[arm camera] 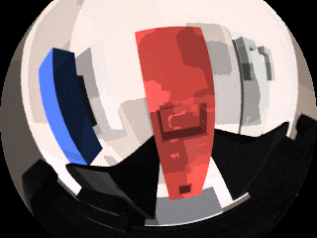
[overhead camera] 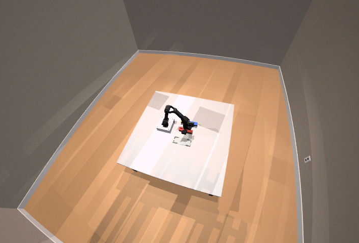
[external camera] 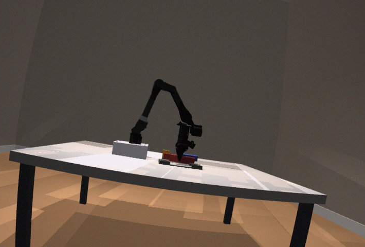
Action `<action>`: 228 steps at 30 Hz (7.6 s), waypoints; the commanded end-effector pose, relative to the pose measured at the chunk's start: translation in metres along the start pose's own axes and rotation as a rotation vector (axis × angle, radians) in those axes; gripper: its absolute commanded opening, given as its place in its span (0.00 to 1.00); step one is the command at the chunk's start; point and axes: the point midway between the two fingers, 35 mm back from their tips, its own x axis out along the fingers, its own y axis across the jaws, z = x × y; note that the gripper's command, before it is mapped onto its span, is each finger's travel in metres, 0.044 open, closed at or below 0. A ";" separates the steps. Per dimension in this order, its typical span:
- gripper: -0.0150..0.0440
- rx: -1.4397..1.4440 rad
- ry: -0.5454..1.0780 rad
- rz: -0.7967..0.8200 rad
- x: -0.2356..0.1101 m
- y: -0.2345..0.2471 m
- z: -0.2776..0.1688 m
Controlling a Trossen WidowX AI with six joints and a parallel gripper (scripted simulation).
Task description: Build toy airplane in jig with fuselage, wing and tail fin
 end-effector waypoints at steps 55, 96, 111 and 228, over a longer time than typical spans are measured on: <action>0.25 -0.010 -0.018 0.001 -0.103 -0.041 0.008; 0.48 -0.025 -0.016 -0.008 -0.057 -0.144 -0.002; 0.58 -0.025 -0.016 -0.008 -0.057 -0.144 -0.002; 1.00 -0.059 -0.027 0.011 -0.113 0.084 0.059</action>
